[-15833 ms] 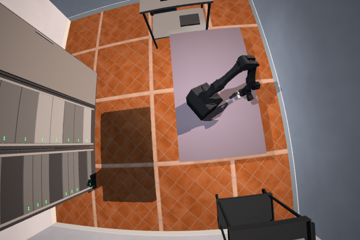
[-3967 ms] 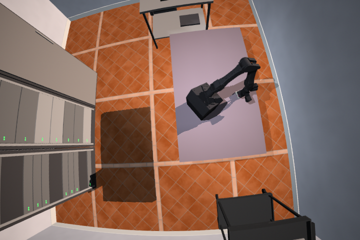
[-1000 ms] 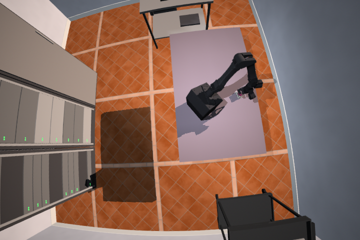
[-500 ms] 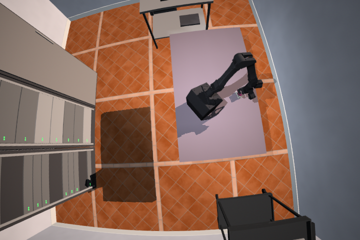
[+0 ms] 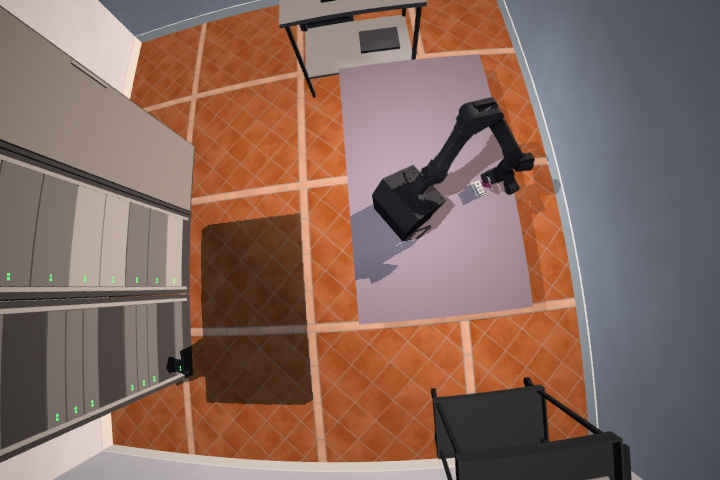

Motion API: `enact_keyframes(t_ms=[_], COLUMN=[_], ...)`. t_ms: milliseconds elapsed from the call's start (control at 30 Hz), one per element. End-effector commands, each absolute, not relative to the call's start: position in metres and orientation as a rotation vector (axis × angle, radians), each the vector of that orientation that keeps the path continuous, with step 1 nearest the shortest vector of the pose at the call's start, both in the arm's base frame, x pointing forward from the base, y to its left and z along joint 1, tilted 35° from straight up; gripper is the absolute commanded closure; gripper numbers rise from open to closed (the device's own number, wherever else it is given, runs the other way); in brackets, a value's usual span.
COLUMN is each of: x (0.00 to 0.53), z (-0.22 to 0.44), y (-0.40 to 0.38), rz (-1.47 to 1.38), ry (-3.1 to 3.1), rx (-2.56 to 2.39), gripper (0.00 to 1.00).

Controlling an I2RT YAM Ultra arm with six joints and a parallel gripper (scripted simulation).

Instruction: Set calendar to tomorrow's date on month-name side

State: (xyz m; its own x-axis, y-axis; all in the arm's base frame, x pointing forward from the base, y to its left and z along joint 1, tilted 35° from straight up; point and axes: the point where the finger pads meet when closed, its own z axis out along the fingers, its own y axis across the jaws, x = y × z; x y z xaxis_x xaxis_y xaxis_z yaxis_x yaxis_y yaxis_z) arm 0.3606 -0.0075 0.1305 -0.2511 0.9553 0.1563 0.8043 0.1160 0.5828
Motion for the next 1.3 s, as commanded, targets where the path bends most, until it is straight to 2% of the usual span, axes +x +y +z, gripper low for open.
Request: enact_keyframes(t_ms=[0,1267], x=[0.348,0.337], z=[0.148,0.148], y=[-0.013,-0.017], rz=[0.839,0.822], ry=[2.144,2.157], rx=[1.741,1.769], gripper=[0.00,0.00])
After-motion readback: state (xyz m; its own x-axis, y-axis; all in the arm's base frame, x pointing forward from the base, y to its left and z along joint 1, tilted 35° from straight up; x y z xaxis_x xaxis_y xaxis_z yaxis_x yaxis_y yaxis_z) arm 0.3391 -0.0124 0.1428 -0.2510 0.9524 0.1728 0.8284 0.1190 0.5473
